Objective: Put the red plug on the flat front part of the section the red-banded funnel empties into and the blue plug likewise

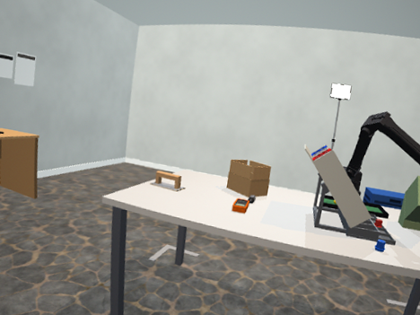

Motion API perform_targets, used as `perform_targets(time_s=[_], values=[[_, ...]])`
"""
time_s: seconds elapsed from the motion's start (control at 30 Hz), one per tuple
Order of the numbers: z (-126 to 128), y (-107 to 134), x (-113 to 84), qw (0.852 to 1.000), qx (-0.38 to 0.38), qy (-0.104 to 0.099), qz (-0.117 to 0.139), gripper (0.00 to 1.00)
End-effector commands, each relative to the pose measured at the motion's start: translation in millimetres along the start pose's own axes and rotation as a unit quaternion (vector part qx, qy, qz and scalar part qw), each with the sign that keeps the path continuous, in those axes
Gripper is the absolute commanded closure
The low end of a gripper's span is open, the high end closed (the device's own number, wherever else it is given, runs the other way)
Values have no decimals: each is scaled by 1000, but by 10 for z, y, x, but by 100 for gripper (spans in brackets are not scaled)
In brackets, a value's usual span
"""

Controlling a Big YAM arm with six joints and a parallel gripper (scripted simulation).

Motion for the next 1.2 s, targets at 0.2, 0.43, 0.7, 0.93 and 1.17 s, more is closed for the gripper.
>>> perform_targets(time_s=[0.2, 0.43, 0.7, 0.93, 1.17], values=[[1, 71, 107, 1000, 8, -5, 9, 100], [1, 71, 107, 1000, 8, -5, 9, 100], [-3, 77, 96, 1000, 9, -5, 8, 100], [-54, 104, -38, 1000, 13, -6, -1, 100], [-22, -31, -270, 1000, 0, 3, -10, 100]])
Point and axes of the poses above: the point where the finger pads meet when closed, its own x axis out along the fingers, its own z axis across the jaws, y = z × x, the point moved 9 cm from there along -x, back along the fingers, and after that the axes turned 2 degrees about x, right-handed, at the moved point
